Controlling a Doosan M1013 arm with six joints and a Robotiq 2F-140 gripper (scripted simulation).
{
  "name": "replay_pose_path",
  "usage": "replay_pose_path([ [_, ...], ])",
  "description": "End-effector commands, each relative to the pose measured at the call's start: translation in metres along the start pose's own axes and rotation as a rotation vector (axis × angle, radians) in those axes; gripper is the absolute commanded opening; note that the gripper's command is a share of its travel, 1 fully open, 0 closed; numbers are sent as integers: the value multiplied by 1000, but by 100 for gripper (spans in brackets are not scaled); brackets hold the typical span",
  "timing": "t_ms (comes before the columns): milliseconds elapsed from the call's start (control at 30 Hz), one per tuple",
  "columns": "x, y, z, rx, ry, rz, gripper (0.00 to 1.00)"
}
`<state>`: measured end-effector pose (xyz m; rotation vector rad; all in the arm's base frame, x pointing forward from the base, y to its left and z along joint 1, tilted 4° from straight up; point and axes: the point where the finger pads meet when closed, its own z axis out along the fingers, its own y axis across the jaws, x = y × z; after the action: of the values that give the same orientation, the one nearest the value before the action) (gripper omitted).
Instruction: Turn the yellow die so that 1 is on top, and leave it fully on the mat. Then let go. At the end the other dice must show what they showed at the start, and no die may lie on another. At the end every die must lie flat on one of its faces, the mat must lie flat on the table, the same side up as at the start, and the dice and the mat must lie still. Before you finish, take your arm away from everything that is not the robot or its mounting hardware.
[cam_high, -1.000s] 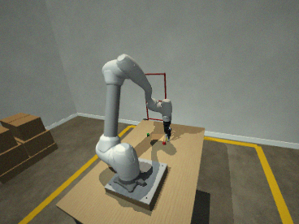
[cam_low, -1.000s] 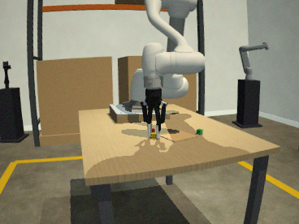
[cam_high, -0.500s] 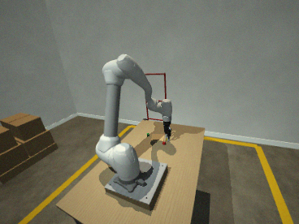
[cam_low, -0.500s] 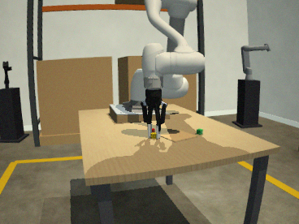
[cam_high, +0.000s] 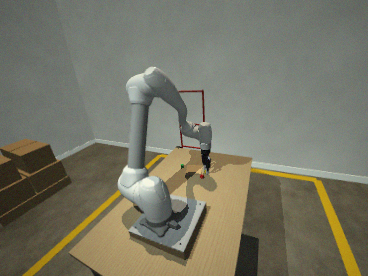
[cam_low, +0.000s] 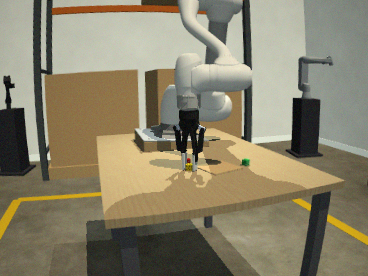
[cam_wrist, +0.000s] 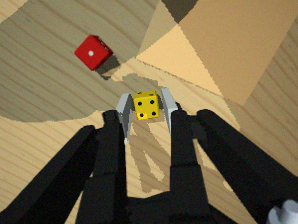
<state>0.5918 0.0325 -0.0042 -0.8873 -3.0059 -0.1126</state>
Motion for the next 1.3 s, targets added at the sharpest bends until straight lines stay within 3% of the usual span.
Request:
replay_pose_path([
  [0, 0, 0, 0, 0, 0, 0, 25],
  [300, 0, 0, 0, 0, 0, 0, 25],
  [333, 0, 0, 0, 0, 0, 0, 13],
  [1267, 0, 0, 0, 0, 0, 0, 13],
])
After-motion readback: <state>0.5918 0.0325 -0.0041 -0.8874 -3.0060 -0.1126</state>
